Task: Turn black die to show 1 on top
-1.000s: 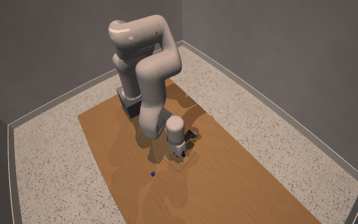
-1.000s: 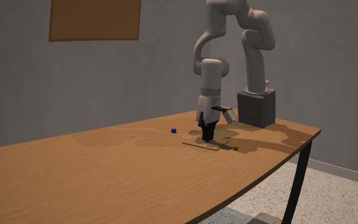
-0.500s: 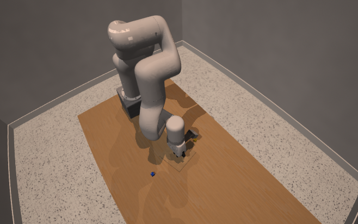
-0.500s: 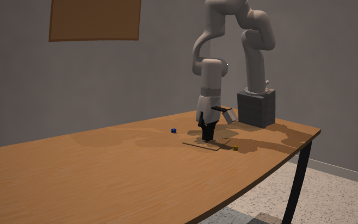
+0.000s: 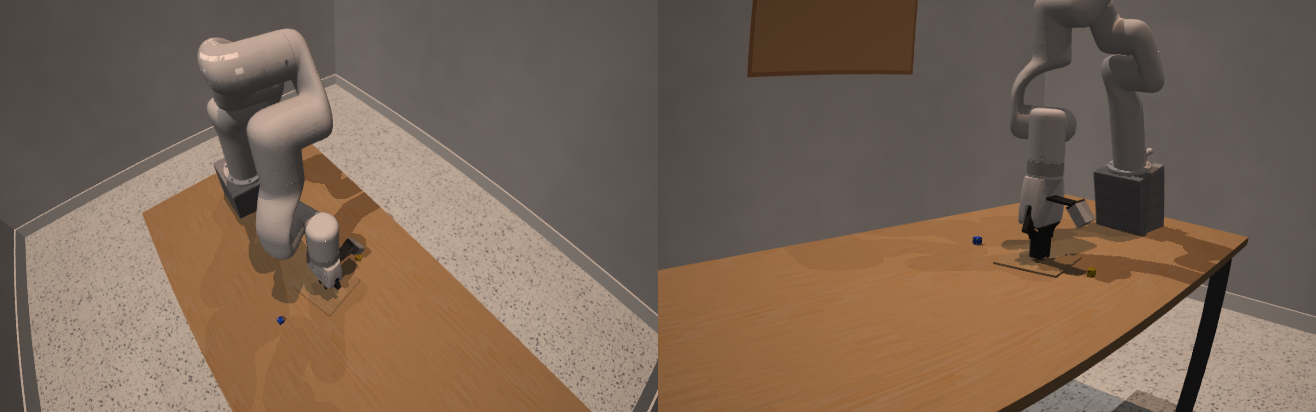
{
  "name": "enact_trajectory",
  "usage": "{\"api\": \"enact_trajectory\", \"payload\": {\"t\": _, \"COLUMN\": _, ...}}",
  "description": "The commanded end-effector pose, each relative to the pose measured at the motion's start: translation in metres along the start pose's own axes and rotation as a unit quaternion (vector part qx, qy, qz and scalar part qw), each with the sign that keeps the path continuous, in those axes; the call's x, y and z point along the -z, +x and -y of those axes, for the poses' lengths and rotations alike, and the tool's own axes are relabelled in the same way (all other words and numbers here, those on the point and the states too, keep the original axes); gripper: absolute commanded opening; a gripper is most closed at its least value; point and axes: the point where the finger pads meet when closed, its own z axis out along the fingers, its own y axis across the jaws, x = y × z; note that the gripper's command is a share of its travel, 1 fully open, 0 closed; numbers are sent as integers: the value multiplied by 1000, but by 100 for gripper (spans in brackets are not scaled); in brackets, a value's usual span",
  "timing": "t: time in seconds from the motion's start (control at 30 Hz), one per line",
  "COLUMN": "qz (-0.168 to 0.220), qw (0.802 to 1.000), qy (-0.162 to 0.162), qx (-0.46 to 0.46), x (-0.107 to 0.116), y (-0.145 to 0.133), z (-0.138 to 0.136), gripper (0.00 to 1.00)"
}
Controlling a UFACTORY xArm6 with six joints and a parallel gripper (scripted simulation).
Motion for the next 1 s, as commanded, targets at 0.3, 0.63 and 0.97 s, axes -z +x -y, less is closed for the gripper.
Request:
{"api": "enact_trajectory", "payload": {"t": 0.3, "qz": 0, "qw": 1000, "qy": -2, "qx": 0, "x": 0, "y": 0, "z": -1, "gripper": 11}}
{"api": "enact_trajectory", "payload": {"t": 0.63, "qz": 0, "qw": 1000, "qy": -2, "qx": 0, "x": -2, "y": 0, "z": -1, "gripper": 11}}
{"api": "enact_trajectory", "payload": {"t": 0.97, "qz": 0, "qw": 1000, "qy": -2, "qx": 0, "x": -3, "y": 0, "z": -1, "gripper": 11}}
